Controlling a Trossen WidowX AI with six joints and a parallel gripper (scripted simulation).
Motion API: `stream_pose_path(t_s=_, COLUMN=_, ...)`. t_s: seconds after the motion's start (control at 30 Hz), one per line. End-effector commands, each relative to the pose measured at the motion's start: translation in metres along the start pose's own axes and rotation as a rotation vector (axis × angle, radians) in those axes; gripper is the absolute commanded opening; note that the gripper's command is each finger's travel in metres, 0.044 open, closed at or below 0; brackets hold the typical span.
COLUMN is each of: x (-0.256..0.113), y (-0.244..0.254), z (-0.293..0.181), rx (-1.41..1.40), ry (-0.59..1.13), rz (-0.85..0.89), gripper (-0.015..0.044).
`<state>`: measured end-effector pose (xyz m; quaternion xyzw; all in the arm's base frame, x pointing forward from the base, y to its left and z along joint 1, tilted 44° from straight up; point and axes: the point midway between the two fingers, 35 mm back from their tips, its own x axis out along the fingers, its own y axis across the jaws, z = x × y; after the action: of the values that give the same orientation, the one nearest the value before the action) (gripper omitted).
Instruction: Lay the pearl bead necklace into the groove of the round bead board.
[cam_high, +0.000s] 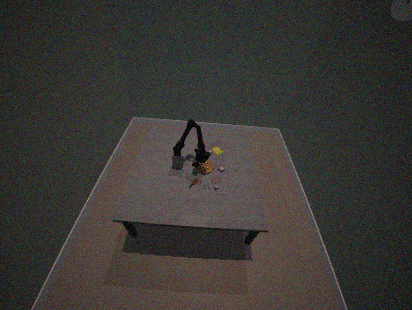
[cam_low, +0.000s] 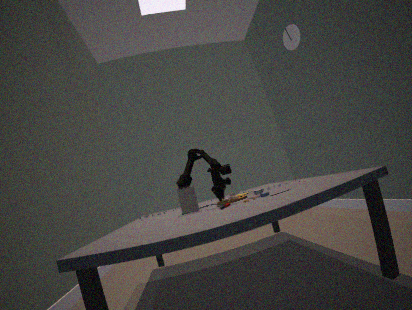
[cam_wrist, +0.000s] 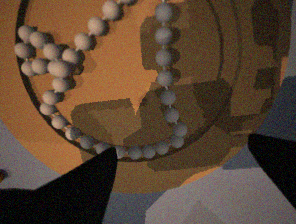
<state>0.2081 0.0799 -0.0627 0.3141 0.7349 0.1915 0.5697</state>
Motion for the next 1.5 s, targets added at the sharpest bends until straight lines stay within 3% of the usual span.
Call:
stream_pose_path(t_s=0.0, x=-0.001, y=0.000, z=0.000, rx=-0.009, ry=-0.003, rz=-0.004, gripper=0.0440)
stream_pose_path(t_s=0.47, x=-0.001, y=0.000, z=0.000, rx=-0.009, ry=-0.003, rz=-0.004, gripper=0.0440)
stream_pose_path(t_s=0.7, x=-0.033, y=0.000, z=0.011, rx=-0.119, ry=-0.004, rz=-0.005, gripper=0.0256)
stream_pose_path(t_s=0.87, x=-0.030, y=0.000, z=0.012, rx=-0.123, ry=-0.004, rz=-0.005, gripper=0.0125)
stream_pose_path(t_s=1.47, x=-0.009, y=0.000, z=0.013, rx=-0.127, ry=-0.008, rz=-0.006, gripper=0.0120)
